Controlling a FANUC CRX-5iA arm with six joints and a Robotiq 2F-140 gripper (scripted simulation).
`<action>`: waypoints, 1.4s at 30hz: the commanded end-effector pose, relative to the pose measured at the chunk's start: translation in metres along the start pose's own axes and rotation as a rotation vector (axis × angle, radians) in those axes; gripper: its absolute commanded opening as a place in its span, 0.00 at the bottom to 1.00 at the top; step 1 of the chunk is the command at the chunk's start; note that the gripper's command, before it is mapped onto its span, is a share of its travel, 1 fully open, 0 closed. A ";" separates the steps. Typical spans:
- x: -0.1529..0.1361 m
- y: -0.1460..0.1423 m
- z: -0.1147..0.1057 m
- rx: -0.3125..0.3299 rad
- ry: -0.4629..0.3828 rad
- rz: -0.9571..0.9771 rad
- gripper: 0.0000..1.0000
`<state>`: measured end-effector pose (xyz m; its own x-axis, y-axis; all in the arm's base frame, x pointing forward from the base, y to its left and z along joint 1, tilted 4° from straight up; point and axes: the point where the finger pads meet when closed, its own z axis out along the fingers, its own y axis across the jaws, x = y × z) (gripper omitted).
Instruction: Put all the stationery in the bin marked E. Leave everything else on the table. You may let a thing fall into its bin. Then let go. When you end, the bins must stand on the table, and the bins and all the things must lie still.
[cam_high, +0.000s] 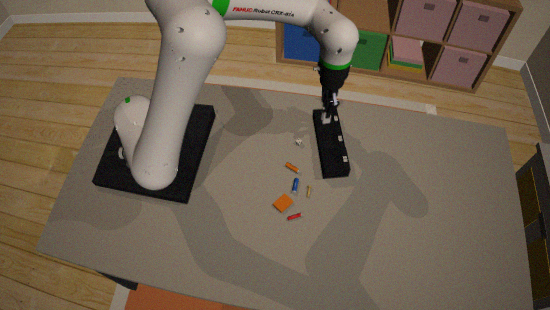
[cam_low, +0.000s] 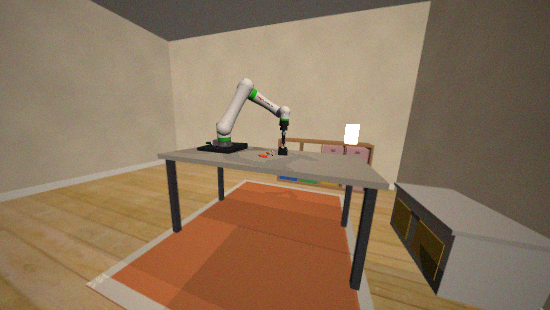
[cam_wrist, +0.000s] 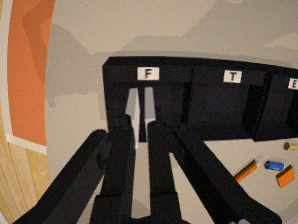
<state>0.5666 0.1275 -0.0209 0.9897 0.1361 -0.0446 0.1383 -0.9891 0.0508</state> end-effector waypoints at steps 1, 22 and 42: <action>0.000 0.000 0.000 0.000 0.000 0.000 0.05; 0.000 0.000 -0.004 0.000 0.000 0.000 0.05; 0.000 0.000 -0.028 0.000 0.000 0.000 0.05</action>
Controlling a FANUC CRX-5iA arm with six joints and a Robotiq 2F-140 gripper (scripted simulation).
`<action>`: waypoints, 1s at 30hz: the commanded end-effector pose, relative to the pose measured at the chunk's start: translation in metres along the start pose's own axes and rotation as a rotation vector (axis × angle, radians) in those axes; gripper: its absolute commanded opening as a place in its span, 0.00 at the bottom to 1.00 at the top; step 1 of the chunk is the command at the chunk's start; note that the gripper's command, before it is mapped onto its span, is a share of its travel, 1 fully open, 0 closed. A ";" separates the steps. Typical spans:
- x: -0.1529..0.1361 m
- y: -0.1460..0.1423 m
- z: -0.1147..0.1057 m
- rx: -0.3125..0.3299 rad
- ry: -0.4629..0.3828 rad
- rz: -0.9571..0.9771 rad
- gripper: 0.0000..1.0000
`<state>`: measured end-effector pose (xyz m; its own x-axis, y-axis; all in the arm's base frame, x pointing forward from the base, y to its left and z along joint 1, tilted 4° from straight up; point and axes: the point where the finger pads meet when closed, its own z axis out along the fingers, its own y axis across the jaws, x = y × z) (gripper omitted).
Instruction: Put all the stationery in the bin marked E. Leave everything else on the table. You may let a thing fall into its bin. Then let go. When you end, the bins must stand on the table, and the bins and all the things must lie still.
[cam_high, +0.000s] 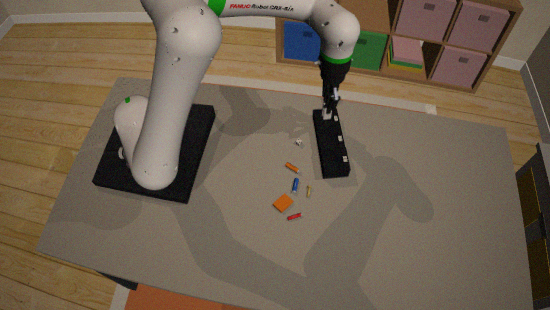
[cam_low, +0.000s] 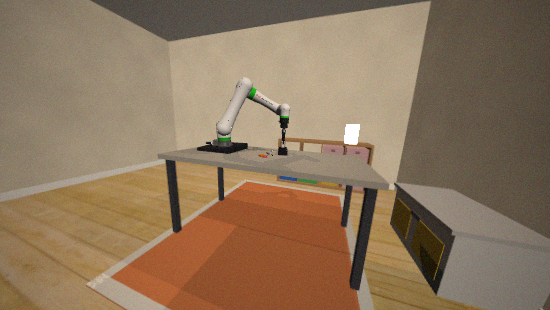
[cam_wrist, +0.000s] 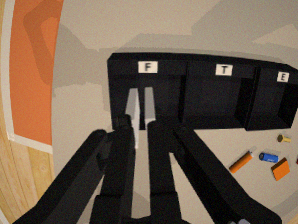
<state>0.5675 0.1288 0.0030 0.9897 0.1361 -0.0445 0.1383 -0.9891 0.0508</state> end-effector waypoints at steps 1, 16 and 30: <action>0.000 0.000 -0.006 0.000 0.000 0.000 0.05; 0.000 0.000 -0.044 0.000 0.000 0.000 0.05; 0.000 0.000 -0.144 0.000 0.000 0.000 0.05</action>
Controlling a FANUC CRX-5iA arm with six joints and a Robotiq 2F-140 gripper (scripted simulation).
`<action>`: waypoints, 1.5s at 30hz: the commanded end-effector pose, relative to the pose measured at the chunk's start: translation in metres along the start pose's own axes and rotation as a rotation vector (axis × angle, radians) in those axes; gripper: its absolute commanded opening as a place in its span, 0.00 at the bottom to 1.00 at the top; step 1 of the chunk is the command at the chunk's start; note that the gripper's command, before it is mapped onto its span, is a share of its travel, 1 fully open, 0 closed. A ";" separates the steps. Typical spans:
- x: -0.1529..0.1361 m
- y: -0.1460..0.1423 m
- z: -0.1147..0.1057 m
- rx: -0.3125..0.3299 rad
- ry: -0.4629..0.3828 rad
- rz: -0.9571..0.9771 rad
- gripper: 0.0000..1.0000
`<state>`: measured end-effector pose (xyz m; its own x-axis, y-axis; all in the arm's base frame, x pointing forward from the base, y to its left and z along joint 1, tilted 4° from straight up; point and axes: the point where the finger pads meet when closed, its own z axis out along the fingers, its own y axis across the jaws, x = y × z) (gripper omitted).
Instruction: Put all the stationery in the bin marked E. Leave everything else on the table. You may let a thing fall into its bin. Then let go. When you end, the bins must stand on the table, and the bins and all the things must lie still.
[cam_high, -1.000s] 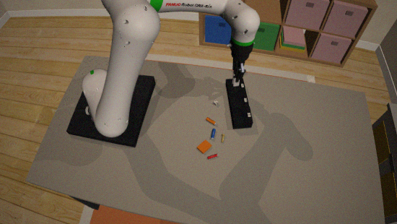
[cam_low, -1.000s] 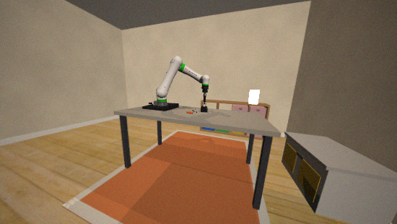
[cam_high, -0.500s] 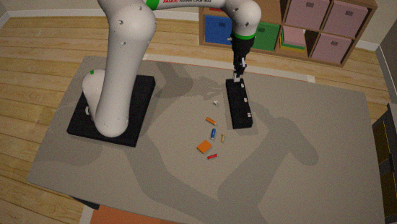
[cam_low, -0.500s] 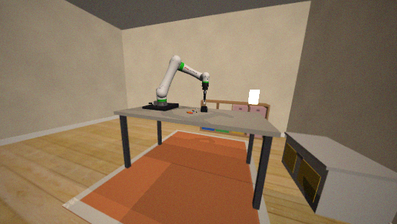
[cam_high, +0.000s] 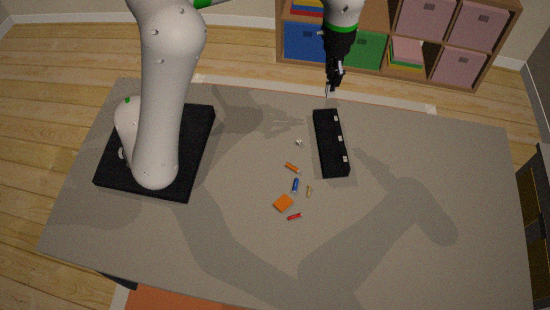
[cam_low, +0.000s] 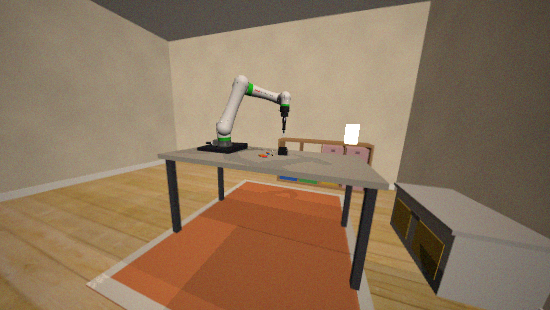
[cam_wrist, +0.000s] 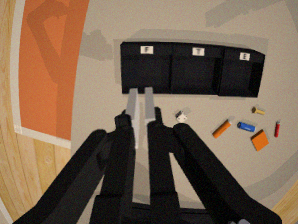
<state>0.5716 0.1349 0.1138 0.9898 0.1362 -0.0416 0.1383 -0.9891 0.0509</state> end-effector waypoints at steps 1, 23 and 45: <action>0.000 0.000 -0.035 0.000 -0.002 0.000 0.05; -0.055 0.077 -0.003 -0.004 -0.011 -0.366 0.33; -0.142 0.198 0.048 0.001 -0.002 -0.612 0.33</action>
<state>0.4680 -0.0581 0.0890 0.7327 0.6768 -0.0711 0.6793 -0.7337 0.0163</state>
